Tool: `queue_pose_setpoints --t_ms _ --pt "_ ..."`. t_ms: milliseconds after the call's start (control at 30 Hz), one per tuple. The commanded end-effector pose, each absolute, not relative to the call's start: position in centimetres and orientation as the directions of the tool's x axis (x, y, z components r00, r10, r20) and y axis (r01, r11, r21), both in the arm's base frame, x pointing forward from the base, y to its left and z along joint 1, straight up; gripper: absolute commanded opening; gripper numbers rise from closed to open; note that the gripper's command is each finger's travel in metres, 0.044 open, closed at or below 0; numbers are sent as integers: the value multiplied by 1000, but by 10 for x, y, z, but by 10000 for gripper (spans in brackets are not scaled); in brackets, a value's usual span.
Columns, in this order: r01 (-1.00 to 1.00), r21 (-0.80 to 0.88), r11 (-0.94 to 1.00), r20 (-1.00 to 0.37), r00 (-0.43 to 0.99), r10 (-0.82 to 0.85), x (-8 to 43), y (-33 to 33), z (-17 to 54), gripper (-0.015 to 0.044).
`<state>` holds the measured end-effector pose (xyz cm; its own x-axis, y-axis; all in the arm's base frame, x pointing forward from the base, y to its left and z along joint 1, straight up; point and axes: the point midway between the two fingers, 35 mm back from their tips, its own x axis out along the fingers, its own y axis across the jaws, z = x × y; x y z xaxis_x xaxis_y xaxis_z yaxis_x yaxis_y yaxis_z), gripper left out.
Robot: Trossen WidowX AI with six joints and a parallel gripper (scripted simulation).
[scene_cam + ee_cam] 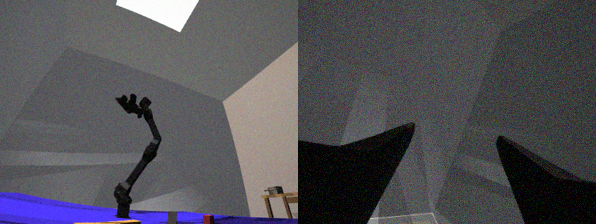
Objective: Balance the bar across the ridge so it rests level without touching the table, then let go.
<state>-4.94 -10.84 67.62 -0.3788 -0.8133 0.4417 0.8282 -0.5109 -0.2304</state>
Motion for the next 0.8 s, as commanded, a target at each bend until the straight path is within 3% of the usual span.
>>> queue_pose_setpoints --t_ms 0,100,767 --pt "829 -230 -509 441 -378 -814 -49 -109 676 374" --pt "844 -224 -487 425 -364 -828 -50 -115 672 315" --pt "976 -164 -145 177 -116 -977 -29 -207 608 315"
